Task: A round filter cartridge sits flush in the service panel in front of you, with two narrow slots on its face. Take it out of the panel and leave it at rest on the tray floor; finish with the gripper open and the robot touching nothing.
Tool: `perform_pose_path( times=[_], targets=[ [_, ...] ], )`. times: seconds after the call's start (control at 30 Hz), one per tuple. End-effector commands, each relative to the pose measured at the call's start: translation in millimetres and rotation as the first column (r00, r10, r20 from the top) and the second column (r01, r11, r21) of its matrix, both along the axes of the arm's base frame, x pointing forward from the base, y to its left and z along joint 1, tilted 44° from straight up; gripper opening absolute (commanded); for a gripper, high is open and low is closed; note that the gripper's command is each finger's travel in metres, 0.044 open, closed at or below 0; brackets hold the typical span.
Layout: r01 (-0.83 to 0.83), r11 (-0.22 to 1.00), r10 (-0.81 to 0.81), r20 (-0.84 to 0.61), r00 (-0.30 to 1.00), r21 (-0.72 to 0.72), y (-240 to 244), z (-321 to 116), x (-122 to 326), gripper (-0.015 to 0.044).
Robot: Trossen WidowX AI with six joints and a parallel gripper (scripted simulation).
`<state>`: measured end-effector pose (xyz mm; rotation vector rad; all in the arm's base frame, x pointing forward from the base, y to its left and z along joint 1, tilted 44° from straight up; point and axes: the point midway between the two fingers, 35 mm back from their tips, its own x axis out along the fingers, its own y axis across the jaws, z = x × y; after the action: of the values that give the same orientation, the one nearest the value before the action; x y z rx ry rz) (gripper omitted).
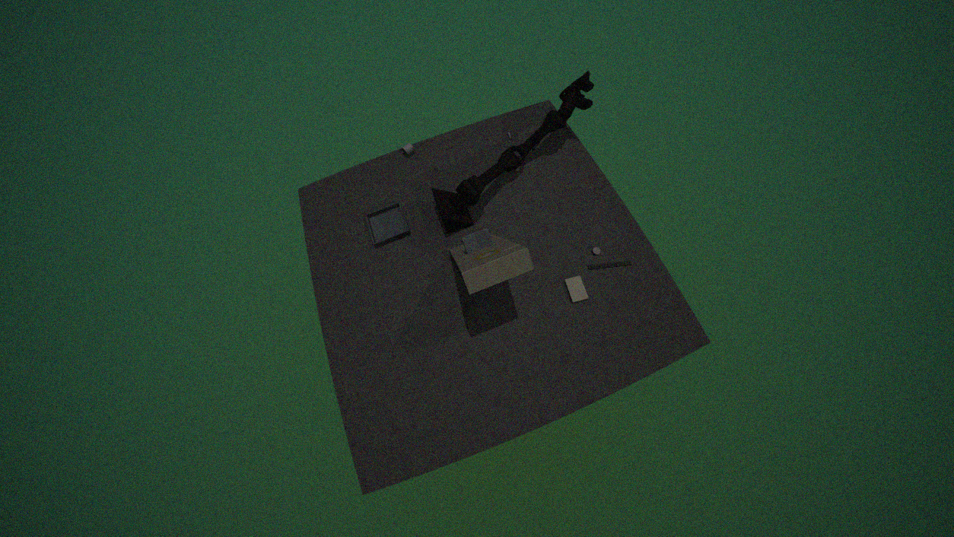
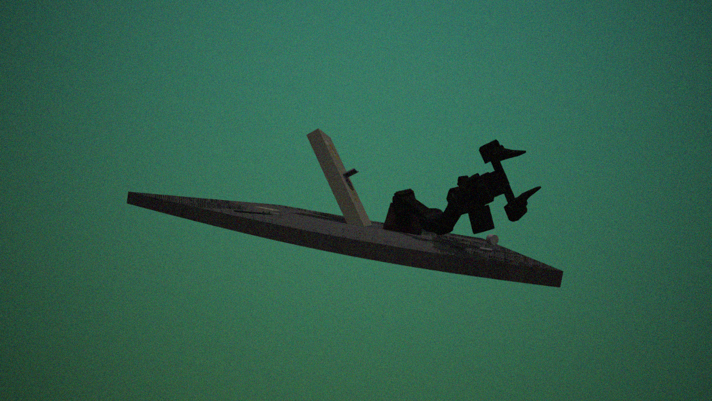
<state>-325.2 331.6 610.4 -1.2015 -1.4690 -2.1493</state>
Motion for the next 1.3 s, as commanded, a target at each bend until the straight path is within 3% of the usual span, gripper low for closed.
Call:
perform_pose_path(
  times=[0.0, 0.33, 0.83, 1.27],
  targets=[
    [0.0, 1.0, 0.0, -0.006, 1.0, 0.003, -2, 2, 2, 0.0374],
    [-0.013, 0.992, 0.048, -0.276, 0.96, 0.125, -74, 75, 80, 0.0111],
    [-0.039, 0.923, 0.296, -0.64, 0.709, 0.383, -221, 136, 235, 0.0106],
    [-0.027, 0.751, 0.625, -0.698, 0.351, 0.659, -353, 113, 371, 0.0106]
  ],
)
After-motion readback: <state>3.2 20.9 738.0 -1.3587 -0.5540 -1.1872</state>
